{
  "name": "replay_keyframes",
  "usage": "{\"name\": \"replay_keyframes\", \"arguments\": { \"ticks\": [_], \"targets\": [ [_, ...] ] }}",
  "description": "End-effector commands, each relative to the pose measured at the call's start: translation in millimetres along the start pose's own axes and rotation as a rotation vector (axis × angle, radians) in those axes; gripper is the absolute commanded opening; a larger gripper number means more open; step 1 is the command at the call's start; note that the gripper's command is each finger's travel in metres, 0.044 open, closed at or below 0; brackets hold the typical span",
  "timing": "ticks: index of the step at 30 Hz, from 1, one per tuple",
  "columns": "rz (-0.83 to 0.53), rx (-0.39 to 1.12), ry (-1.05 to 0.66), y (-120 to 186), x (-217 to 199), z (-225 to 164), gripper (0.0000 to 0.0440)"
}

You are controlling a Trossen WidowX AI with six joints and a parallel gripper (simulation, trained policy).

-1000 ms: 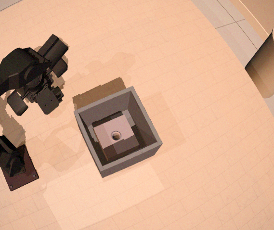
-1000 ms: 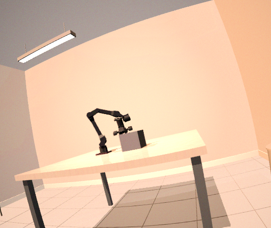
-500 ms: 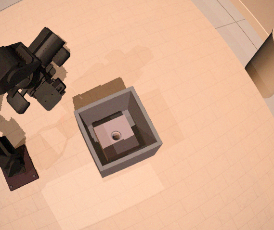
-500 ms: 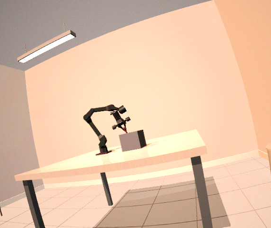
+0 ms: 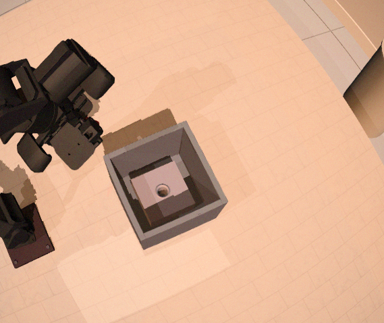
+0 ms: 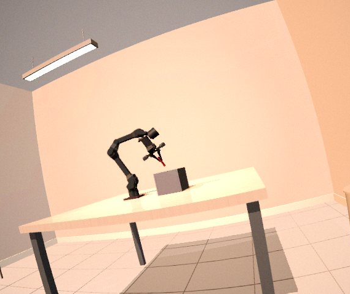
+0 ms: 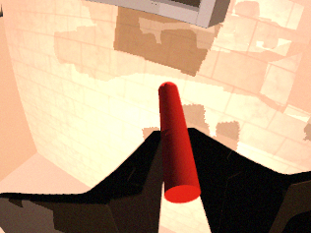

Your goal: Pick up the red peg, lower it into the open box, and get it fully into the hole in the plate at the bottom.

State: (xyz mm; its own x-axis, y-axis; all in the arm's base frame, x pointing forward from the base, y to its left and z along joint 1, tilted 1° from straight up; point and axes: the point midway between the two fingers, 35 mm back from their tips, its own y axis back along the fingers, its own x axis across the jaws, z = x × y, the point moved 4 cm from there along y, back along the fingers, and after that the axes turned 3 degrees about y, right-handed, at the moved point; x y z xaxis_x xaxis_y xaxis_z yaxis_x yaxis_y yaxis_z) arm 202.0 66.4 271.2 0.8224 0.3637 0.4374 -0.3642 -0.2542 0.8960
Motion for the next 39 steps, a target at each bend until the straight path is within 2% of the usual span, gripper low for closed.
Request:
{"name": "replay_keyframes", "arguments": {
  "ticks": [1, 12, 25, 39],
  "targets": [
    [-0.014, -0.049, -0.015, 4, 1, 14, 0.0000],
    [-0.090, -0.111, -0.081, -1, 0, 53, 0.0000],
    [-0.150, -0.112, -0.134, -14, 2, 93, 0.0000],
    [-0.201, -0.077, -0.159, -46, 0, 131, 0.0000]
  ]
}}
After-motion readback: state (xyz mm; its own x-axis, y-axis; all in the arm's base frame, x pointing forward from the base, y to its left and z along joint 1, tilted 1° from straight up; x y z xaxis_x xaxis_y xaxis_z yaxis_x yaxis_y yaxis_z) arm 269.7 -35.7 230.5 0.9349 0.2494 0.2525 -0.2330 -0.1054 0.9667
